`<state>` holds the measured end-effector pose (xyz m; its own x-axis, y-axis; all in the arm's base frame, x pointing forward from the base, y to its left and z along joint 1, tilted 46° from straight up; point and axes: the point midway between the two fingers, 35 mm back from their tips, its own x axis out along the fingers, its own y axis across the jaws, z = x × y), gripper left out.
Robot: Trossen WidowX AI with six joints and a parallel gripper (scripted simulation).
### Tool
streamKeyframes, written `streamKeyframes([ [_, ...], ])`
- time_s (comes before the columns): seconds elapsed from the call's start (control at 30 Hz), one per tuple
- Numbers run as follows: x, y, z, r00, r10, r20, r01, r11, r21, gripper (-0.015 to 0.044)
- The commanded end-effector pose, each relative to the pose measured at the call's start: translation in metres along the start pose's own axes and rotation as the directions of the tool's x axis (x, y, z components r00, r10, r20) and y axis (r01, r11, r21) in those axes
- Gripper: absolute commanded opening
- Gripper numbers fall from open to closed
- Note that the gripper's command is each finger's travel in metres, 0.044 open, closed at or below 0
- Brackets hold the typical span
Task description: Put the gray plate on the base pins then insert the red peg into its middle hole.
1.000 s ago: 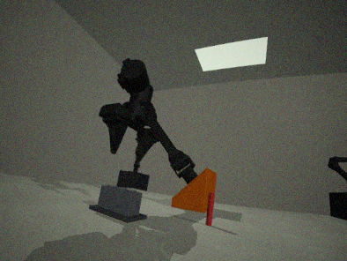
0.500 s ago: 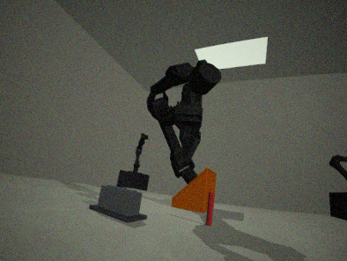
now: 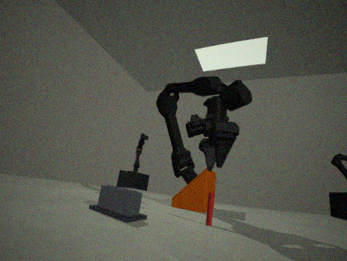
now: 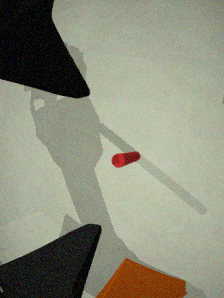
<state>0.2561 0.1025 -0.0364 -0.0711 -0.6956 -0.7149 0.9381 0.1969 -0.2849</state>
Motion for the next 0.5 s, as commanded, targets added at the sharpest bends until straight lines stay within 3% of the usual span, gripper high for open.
streamKeyframes([
  [0.0,0.025,-0.005,0.000,1.000,-0.016,0.004,0.016,1.000,-0.007,0.0440],
  [0.47,0.043,-0.004,0.000,1.000,-0.016,0.005,0.016,1.000,-0.006,0.0440],
])
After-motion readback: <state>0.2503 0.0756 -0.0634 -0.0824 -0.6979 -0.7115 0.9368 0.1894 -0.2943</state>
